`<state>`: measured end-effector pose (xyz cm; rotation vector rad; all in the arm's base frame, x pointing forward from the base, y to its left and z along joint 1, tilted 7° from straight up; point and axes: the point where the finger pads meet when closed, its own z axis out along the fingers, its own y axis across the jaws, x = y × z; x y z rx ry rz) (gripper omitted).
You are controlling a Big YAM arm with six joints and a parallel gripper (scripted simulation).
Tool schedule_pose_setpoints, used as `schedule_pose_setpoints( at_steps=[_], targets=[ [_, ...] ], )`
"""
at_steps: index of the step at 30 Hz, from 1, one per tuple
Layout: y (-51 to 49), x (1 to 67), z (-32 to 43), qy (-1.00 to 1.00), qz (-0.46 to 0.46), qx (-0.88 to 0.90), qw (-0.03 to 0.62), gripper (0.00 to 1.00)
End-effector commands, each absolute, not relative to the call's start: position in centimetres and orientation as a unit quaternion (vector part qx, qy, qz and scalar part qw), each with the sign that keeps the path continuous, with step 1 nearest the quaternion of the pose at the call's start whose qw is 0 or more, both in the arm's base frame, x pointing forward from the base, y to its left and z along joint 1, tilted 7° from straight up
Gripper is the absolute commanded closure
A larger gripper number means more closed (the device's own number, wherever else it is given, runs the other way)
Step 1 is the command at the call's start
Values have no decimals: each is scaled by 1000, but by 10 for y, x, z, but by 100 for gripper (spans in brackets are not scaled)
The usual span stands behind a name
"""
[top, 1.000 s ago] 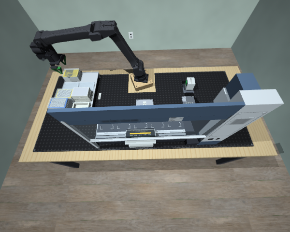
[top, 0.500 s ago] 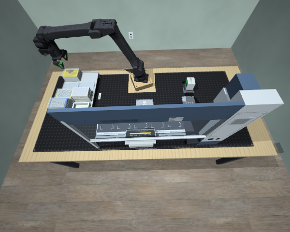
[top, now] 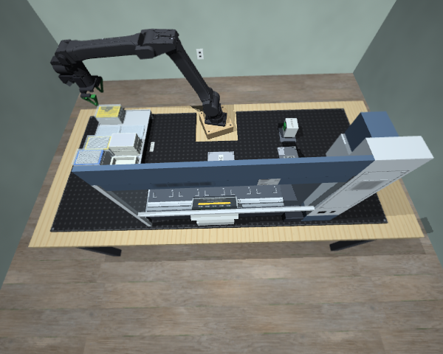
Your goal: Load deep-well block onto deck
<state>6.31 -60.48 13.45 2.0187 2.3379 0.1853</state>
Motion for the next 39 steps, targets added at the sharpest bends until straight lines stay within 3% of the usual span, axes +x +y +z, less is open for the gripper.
schedule_pose_setpoints(
  at_steps=[1,15,39],
  targets=[
    [-617,63,157,761,39,646,43,0],
    [-617,63,157,761,39,646,43,0],
    [-553,159,170,761,43,645,47,0]
  ],
)
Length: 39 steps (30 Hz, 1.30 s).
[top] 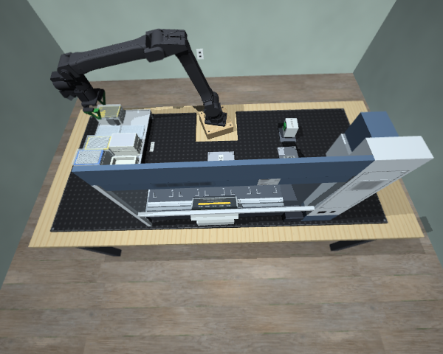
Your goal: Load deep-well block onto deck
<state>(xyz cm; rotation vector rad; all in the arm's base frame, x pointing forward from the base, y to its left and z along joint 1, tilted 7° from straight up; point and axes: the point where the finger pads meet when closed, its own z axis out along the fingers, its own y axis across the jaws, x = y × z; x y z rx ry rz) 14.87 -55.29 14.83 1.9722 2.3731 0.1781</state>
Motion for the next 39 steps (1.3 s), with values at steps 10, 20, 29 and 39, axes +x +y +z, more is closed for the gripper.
schedule_pose_setpoints(
  at_steps=[10,20,29,39],
  targets=[
    [-529,197,175,761,45,645,48,0],
    [-507,231,179,761,47,645,48,0],
    [-482,268,185,761,50,645,48,0],
    [-462,302,188,761,52,645,47,0]
  ],
)
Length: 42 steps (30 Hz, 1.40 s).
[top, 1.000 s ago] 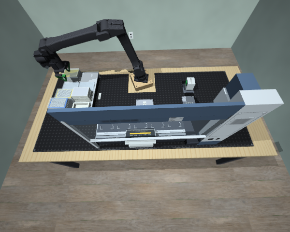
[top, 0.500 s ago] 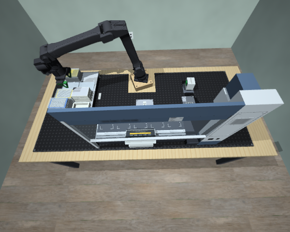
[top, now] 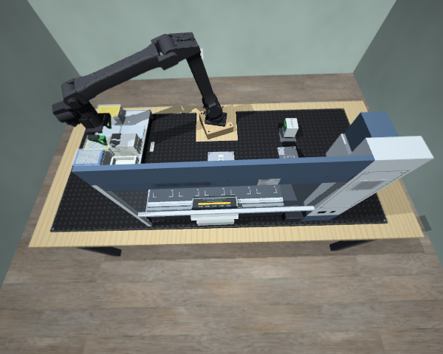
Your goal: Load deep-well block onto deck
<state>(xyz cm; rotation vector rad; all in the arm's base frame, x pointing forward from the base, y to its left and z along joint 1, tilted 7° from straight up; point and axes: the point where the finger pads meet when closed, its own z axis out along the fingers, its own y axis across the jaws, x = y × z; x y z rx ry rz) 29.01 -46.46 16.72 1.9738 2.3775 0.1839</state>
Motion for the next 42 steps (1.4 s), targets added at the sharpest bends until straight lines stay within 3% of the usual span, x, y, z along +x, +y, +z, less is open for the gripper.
schedule_pose_setpoints(
  at_steps=[1,17,42],
  targets=[
    [-460,307,195,761,50,645,52,0],
    [-431,373,204,761,53,645,50,0],
    [-430,365,200,760,54,646,50,0]
  ],
)
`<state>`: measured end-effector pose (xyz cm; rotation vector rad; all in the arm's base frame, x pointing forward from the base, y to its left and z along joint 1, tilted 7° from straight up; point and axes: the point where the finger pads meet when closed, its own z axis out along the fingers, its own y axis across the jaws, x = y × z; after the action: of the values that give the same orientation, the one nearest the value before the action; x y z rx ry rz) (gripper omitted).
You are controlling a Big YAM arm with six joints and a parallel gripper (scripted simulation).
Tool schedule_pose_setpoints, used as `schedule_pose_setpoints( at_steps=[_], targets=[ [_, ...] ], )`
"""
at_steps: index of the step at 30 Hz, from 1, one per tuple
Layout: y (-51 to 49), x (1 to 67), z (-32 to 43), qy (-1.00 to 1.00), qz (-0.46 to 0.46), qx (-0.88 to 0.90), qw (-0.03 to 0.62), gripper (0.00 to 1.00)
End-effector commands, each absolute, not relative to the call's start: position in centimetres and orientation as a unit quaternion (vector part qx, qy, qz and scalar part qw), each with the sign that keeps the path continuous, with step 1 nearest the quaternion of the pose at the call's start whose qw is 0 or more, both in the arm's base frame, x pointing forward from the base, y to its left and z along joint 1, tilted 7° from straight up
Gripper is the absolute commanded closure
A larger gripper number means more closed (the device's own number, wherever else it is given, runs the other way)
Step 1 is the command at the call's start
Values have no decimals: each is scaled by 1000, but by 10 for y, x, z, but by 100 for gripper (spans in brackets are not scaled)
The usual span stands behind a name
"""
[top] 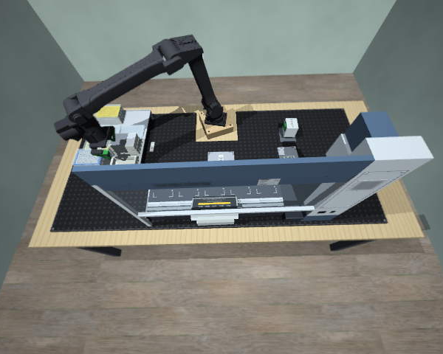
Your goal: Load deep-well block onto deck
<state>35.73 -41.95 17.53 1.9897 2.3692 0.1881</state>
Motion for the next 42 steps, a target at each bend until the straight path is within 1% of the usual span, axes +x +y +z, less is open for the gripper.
schedule_pose_setpoints(
  at_steps=[1,10,11,12,20,23,34,36,42],
  targets=[
    [-430,365,200,760,54,646,50,0],
    [-430,365,200,760,54,646,50,0],
    [-435,353,210,753,51,654,60,0],
    [-431,345,199,759,52,647,52,0],
    [-437,306,192,760,51,646,51,0],
    [-438,301,186,760,52,647,45,0],
    [-446,249,184,760,49,646,49,0],
    [-449,258,185,760,49,646,47,0],
    [-449,258,185,760,49,646,47,0]
  ],
)
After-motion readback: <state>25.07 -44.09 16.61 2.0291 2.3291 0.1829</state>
